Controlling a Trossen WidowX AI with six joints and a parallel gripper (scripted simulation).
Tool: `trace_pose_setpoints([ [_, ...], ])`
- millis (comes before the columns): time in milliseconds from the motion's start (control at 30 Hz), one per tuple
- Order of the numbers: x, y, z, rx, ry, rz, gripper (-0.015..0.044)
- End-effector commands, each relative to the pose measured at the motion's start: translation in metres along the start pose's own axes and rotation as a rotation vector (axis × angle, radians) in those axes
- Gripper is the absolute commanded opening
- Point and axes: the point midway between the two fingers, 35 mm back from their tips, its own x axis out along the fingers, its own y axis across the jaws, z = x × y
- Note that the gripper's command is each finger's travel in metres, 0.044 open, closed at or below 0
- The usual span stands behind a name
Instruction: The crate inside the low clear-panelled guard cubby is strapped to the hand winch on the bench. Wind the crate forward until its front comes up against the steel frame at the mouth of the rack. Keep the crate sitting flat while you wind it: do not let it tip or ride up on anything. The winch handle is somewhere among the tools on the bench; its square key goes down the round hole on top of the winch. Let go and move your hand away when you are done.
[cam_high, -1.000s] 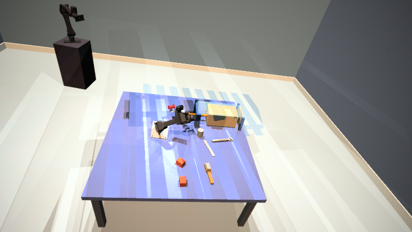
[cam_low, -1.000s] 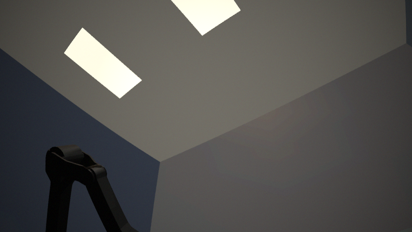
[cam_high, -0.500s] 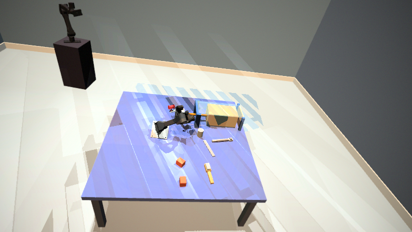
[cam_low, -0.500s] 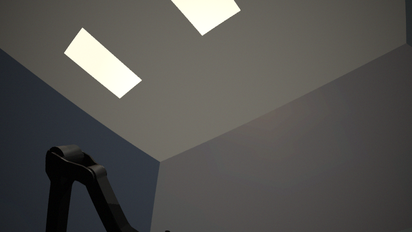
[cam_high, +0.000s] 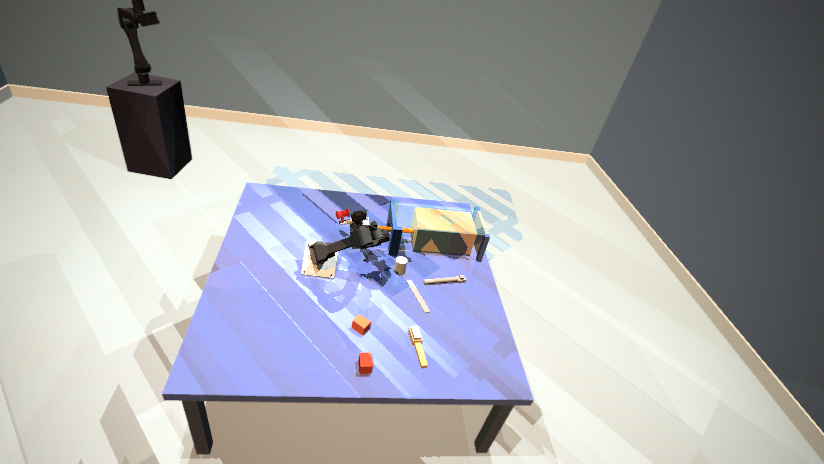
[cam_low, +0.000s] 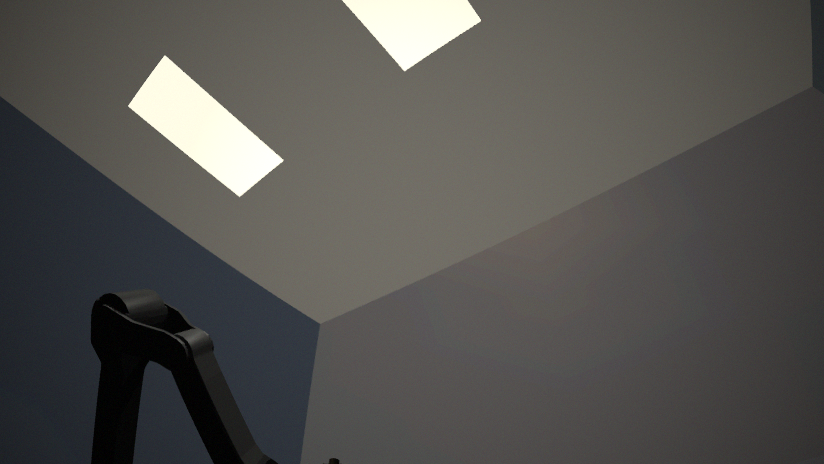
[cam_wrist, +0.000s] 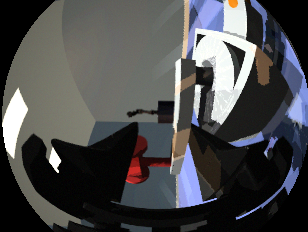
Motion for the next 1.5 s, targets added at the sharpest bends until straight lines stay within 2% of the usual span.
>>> trace_pose_setpoints([
  [0, 0.0002, 0.0033, -0.0017, 0.002, 0.001, 0.002, 0.024],
  [1467, -0.0003, 0.0, 0.0, -0.002, -0.003, -0.006, 0.024],
])
